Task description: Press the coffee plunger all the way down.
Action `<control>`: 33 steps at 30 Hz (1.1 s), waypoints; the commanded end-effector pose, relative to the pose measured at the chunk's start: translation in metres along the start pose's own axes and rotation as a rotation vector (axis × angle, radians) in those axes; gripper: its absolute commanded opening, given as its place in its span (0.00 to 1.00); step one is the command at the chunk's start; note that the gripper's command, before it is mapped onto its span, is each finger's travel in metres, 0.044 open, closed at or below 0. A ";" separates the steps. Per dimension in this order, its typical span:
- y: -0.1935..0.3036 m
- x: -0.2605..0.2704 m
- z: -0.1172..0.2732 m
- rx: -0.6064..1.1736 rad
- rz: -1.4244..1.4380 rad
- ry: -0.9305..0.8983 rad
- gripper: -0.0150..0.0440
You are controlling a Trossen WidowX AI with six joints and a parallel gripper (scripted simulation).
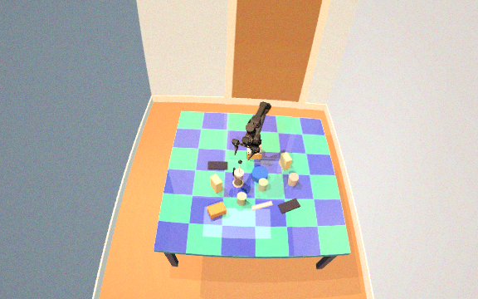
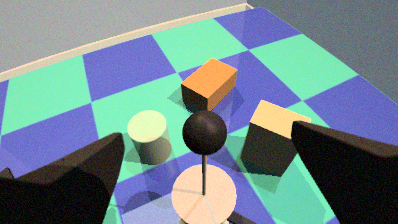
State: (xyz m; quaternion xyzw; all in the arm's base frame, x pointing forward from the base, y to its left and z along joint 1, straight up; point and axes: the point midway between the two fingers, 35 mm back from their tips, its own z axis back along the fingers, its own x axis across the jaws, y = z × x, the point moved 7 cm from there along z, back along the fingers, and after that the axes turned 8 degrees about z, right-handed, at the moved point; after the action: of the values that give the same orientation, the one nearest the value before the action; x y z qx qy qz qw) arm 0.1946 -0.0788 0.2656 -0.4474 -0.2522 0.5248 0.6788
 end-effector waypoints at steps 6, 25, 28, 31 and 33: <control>0.004 0.001 -0.018 0.013 0.004 -0.006 1.00; 0.005 0.001 -0.030 0.012 0.004 -0.005 0.56; 0.005 0.001 -0.030 0.012 0.004 -0.005 0.45; 0.005 0.001 -0.030 0.012 0.004 -0.005 0.45; 0.005 0.001 -0.030 0.012 0.004 -0.005 0.45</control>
State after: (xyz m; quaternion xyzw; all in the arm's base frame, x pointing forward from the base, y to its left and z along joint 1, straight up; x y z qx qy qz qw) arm 0.2166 -0.0877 0.2481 -0.4432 -0.2509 0.5273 0.6801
